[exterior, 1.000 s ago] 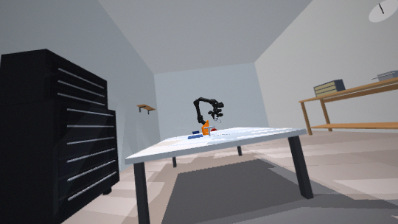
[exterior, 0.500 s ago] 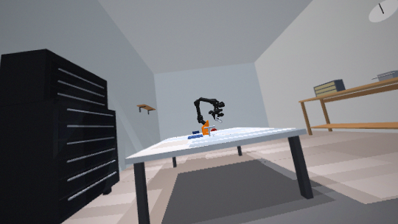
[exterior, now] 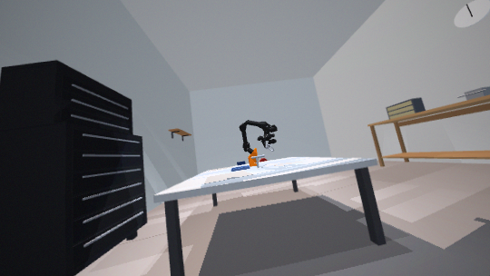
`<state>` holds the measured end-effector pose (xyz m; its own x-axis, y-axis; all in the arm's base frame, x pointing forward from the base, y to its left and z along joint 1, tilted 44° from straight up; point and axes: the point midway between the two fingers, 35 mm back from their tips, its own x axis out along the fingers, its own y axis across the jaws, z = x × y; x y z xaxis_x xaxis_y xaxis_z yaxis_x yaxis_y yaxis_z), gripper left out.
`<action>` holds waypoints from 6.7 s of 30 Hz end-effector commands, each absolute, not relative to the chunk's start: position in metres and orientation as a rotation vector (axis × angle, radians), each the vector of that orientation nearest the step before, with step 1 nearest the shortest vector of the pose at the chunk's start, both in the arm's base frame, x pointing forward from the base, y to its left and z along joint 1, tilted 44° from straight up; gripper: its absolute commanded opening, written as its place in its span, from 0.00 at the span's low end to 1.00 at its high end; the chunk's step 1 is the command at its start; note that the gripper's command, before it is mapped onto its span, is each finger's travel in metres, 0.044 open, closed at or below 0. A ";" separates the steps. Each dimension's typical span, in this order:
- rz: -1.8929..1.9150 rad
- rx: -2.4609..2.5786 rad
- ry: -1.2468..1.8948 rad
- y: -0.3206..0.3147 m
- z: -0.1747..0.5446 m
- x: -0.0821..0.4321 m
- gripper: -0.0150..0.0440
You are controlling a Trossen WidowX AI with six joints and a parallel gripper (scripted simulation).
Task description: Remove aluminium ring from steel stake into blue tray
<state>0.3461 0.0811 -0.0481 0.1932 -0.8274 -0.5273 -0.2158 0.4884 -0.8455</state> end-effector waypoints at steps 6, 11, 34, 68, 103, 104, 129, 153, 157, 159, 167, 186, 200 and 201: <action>-0.623 -0.889 1.245 0.078 -0.042 0.341 0.25; -0.662 -0.803 1.184 0.076 -0.039 0.337 0.25; -0.803 -0.393 0.909 0.064 -0.026 0.313 0.25; -0.912 0.246 0.519 0.037 -0.010 0.270 0.25; -0.910 0.307 0.714 0.003 -0.002 0.251 0.25; -0.905 0.297 0.733 0.002 -0.001 0.251 0.25; -0.656 0.099 1.147 -0.021 0.016 0.242 0.25; -0.250 -0.034 1.346 -0.035 0.045 0.227 0.25; -0.183 -0.053 1.354 -0.036 0.051 0.224 0.25; -0.150 -0.063 1.356 -0.037 0.053 0.223 0.25; -0.150 -0.070 1.370 -0.060 0.056 0.218 0.25; -0.134 -0.054 1.368 -0.187 0.084 0.119 0.25; -0.139 -0.082 1.363 -0.217 0.075 0.089 0.25; -0.139 -0.082 1.363 -0.220 0.072 0.089 0.25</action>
